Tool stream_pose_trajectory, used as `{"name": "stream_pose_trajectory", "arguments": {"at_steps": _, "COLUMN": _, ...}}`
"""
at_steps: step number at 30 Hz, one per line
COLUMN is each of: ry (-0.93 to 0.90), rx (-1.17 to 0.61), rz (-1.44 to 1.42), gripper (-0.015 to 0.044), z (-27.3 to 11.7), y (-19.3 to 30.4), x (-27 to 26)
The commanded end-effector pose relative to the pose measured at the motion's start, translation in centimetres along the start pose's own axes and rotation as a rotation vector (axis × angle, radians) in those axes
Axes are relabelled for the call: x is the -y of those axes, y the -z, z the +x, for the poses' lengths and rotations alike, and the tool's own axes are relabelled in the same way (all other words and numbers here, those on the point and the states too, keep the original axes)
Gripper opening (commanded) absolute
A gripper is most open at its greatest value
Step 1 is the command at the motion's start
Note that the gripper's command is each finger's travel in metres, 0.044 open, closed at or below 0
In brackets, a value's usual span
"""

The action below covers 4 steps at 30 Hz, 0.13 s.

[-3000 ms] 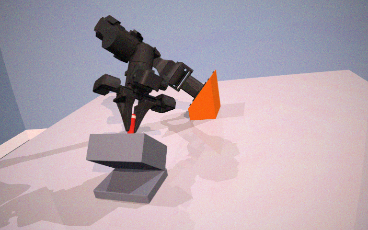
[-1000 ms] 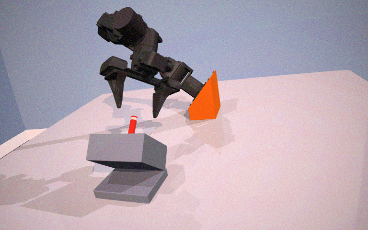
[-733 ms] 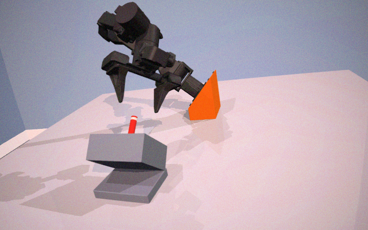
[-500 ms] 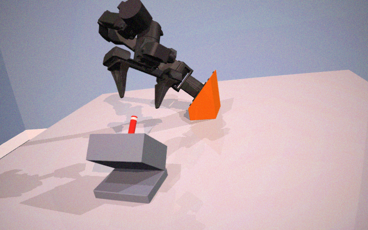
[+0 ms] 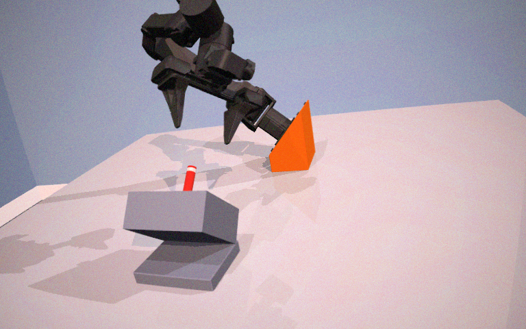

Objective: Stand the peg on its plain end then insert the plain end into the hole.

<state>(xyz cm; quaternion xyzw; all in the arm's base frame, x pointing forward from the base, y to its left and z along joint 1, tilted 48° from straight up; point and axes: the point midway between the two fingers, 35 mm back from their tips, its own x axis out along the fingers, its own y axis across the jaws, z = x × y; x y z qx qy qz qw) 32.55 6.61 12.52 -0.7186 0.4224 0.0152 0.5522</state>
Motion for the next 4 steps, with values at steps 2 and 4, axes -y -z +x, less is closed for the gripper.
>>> {"name": "stream_pose_trajectory", "arguments": {"at_steps": 2, "ry": 0.007, "rx": 0.003, "rz": 0.006, "gripper": 0.0440, "z": -0.74, "y": -0.04, "x": 0.12}}
{"name": "stream_pose_trajectory", "arguments": {"at_steps": 4, "ry": 0.007, "rx": 0.003, "rz": 0.006, "gripper": 0.0440, "z": -1.01, "y": -0.04, "x": 0.09}}
